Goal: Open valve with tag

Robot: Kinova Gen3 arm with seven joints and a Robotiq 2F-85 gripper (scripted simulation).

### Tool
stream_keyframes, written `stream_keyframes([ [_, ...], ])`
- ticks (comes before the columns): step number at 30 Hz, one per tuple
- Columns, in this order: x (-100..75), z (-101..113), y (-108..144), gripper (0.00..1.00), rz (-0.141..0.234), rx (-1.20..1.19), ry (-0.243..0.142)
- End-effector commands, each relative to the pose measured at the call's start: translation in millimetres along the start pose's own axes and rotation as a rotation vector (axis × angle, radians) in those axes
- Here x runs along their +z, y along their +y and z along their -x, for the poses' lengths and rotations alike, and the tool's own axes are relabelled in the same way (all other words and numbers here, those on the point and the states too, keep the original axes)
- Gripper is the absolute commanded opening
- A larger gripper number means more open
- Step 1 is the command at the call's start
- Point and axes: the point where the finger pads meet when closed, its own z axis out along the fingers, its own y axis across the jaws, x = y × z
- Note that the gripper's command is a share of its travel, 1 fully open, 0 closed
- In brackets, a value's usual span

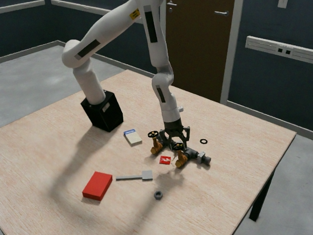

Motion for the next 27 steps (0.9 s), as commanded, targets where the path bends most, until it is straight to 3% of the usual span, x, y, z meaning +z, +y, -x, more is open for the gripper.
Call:
stream_keyframes([
  [1, -0.3, 0.1, 0.7, 0.59, 0.002, -0.154, 0.002],
  [4, -0.3, 0.1, 0.7, 0.59, 0.002, -0.207, 0.002],
  [27, -0.3, 0.0, 0.7, 0.59, 0.003, -1.569, 0.001],
])
